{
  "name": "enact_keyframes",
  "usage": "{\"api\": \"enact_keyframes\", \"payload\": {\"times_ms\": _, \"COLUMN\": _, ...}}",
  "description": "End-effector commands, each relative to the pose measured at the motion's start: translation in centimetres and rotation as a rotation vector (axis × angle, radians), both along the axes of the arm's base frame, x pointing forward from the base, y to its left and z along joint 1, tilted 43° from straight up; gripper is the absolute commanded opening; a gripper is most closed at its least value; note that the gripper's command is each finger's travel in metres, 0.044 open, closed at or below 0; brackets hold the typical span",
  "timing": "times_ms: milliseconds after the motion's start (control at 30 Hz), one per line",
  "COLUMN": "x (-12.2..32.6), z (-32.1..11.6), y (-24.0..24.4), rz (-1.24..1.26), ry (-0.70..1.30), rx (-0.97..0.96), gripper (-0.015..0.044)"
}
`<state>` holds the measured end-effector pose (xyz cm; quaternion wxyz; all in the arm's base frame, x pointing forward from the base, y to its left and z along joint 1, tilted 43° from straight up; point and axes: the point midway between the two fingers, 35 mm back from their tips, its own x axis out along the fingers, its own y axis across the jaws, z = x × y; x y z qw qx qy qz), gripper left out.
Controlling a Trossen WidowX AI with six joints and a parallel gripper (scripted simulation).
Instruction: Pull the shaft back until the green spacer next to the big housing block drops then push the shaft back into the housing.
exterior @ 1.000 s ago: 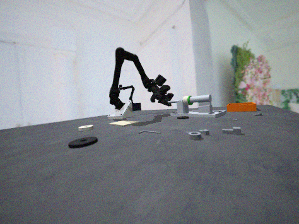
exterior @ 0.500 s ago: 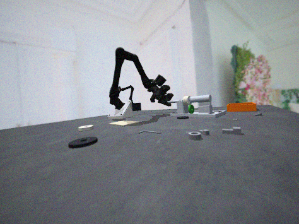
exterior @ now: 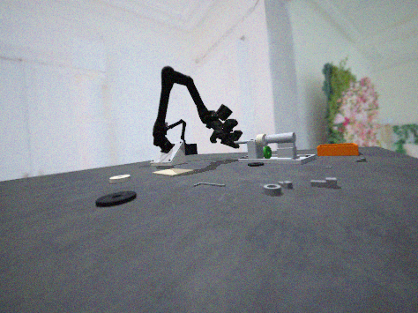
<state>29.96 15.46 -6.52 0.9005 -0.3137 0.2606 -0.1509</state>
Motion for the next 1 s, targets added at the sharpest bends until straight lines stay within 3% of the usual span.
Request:
{"api": "enact_keyframes", "payload": {"times_ms": 0, "x": 0.11, "z": 0.02, "y": 0.00, "rz": 0.000, "ry": -0.001, "rx": 0.002, "gripper": 0.0000}}
{"api": "enact_keyframes", "payload": {"times_ms": 967, "x": 1.04, "z": 0.27, "y": 0.12, "rz": 0.000, "ry": -0.002, "rx": 0.001, "gripper": 0.0000}}
